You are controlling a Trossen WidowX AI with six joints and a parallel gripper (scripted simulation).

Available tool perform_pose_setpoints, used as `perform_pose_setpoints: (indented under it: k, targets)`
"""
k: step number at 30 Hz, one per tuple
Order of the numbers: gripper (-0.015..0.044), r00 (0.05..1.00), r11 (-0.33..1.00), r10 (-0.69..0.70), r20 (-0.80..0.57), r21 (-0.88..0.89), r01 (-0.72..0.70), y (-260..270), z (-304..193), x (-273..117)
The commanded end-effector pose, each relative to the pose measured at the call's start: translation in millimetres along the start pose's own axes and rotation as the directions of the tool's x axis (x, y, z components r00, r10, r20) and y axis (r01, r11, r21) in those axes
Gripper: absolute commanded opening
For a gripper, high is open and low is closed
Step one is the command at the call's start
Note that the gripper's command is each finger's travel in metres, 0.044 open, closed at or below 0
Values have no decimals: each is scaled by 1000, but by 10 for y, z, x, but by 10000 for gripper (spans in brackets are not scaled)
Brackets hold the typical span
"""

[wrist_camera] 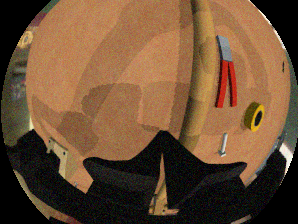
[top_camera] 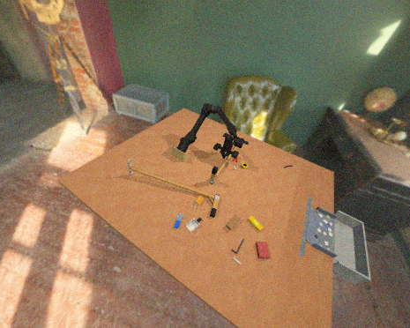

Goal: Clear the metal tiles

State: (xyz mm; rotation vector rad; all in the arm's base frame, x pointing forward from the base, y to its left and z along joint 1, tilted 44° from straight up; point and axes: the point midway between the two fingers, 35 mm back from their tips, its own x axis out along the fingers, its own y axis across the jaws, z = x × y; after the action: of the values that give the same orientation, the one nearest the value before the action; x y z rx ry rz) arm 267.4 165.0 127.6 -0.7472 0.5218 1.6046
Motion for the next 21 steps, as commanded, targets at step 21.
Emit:
perform_pose_setpoints:
  k: [21]
  targets:
    - [0, 1000, 1000, 5, 3, 9, -5, -246, 3, 9]
